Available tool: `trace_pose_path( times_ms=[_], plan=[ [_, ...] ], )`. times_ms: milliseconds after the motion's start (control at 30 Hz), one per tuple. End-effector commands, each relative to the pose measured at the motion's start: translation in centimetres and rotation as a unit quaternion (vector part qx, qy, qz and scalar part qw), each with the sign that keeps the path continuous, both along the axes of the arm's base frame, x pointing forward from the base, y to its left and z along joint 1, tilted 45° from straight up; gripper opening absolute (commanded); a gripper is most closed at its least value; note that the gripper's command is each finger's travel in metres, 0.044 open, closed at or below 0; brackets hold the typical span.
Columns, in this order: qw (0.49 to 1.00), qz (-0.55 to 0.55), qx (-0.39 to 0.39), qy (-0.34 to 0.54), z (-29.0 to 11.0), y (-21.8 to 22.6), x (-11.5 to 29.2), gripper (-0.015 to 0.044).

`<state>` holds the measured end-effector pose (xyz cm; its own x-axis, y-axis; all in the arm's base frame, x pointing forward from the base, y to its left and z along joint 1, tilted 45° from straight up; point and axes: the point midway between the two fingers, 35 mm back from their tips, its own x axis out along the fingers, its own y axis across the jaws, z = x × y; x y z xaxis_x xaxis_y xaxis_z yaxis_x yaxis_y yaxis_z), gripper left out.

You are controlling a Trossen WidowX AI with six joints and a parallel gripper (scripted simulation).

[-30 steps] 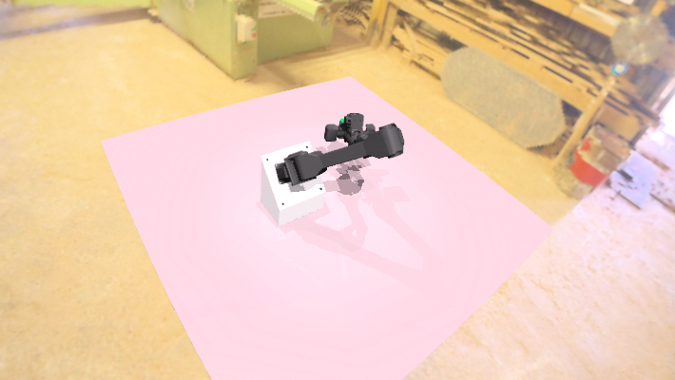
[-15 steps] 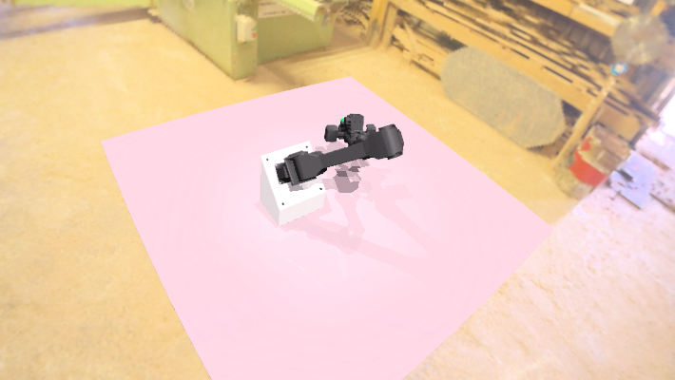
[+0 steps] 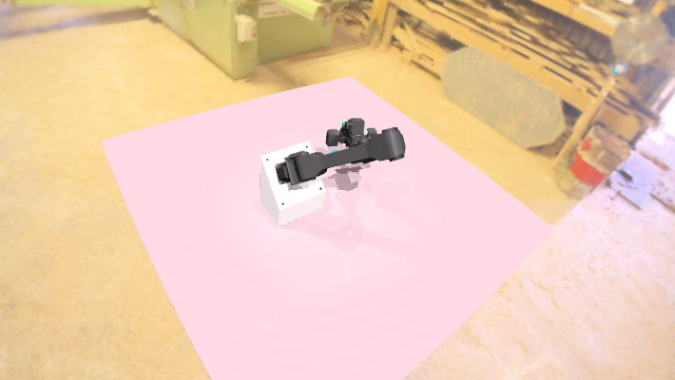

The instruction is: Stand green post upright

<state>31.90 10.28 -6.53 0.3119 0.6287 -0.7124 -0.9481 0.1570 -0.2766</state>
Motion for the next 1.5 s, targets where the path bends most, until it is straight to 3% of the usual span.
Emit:
trace_pose_path(
  times_ms=[0,633,1067,1467],
  plan=[
    [1.000,0.002,0.001,0.006,-1.6,-1.2,0.0,0.0023],
    [1.000,-0.003,-0.001,0.006,-6.4,-5.8,0.1,0.0023],
    [1.000,-0.003,-0.002,0.006,-6.6,-5.9,0.2,0.0023],
    [1.000,-0.003,-0.002,0.006,-6.6,-5.9,0.2,0.0337]
  ],
)
